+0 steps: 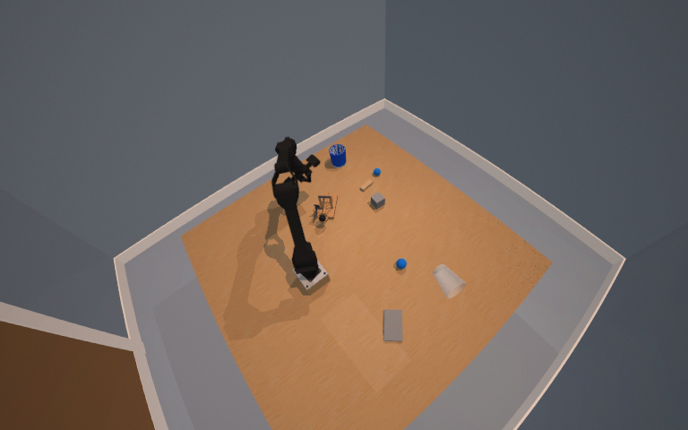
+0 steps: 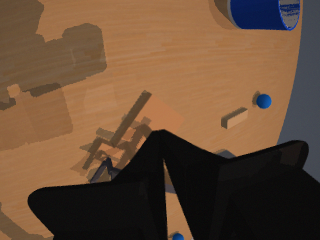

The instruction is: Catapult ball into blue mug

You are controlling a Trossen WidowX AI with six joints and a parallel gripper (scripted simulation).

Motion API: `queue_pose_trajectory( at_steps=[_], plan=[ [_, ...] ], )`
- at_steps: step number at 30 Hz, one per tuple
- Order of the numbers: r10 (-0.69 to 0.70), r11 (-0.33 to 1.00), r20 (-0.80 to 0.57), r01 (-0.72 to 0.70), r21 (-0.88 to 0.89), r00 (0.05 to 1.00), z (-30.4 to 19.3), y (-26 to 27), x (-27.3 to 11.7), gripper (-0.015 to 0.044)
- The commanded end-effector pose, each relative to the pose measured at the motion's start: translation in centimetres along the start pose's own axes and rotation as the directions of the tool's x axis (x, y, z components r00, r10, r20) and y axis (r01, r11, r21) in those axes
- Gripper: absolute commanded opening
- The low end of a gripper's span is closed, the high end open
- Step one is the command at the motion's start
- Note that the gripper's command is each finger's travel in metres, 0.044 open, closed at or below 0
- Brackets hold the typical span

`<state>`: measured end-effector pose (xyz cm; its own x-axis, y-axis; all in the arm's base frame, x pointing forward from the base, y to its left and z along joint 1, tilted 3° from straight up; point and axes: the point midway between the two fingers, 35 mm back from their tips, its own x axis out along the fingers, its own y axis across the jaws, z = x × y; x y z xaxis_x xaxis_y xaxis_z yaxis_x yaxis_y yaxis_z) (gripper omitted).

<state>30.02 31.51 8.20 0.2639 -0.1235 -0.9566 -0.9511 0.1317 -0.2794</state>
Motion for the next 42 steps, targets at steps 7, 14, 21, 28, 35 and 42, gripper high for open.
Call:
queue_pose_trajectory(
  at_steps=[7,14,21,28,35,42],
  plan=[
    [-0.04,0.966,-0.186,-0.009,-0.257,0.982,-3.5,4.0,0.5,0.0],
    [-0.097,0.899,-0.301,-0.046,-0.435,0.949,-6.1,6.1,0.5,0.0],
    [-0.17,0.801,-0.395,-0.107,-0.59,0.903,-8.7,7.8,0.2,0.0],
    [-0.243,0.698,-0.456,-0.172,-0.695,0.856,-10.8,8.8,-0.3,0.0],
    [-0.245,0.695,-0.458,-0.174,-0.697,0.855,-10.8,8.9,-0.1,0.0],
    [-0.245,0.695,-0.458,-0.174,-0.697,0.855,-10.6,9.3,1.0,0.0]
  ],
)
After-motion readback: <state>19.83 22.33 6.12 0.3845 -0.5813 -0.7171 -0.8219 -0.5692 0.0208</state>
